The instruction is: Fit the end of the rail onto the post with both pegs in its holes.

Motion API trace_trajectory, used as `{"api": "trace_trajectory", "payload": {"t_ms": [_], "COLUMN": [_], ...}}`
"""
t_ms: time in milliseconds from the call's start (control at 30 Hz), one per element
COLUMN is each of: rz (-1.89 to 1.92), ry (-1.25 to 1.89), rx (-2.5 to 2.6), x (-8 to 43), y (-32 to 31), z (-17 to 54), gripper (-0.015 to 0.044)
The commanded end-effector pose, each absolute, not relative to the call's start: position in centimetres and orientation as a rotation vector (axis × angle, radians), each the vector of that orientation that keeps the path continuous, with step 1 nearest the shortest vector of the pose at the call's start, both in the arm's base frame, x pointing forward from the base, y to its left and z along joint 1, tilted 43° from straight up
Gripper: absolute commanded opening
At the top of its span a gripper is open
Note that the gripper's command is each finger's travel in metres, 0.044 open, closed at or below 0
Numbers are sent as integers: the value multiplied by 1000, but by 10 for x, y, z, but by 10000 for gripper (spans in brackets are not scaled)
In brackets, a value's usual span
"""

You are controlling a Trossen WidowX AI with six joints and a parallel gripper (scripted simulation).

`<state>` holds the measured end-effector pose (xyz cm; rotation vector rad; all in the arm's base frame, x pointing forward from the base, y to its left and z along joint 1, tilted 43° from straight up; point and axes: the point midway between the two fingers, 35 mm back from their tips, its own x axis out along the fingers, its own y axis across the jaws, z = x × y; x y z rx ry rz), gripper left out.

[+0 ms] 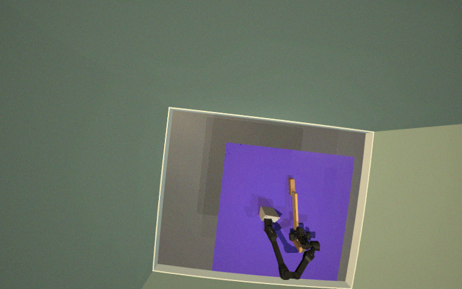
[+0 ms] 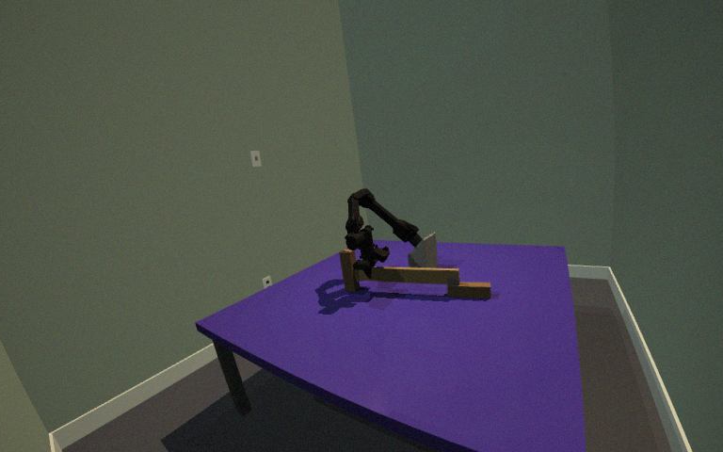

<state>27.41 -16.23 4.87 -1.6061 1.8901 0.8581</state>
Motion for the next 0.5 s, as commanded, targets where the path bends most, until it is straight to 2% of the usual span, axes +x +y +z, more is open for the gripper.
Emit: {"api": "trace_trajectory", "payload": {"t_ms": [0, 433, 467], "rz": [859, 858, 856], "ry": [1890, 1890, 1891], "rx": [-1610, -1610, -1607], "x": [275, 275, 274], "y": [-164, -166, -165], "z": [51, 54, 52], "gripper": [0, 0, 26]}}
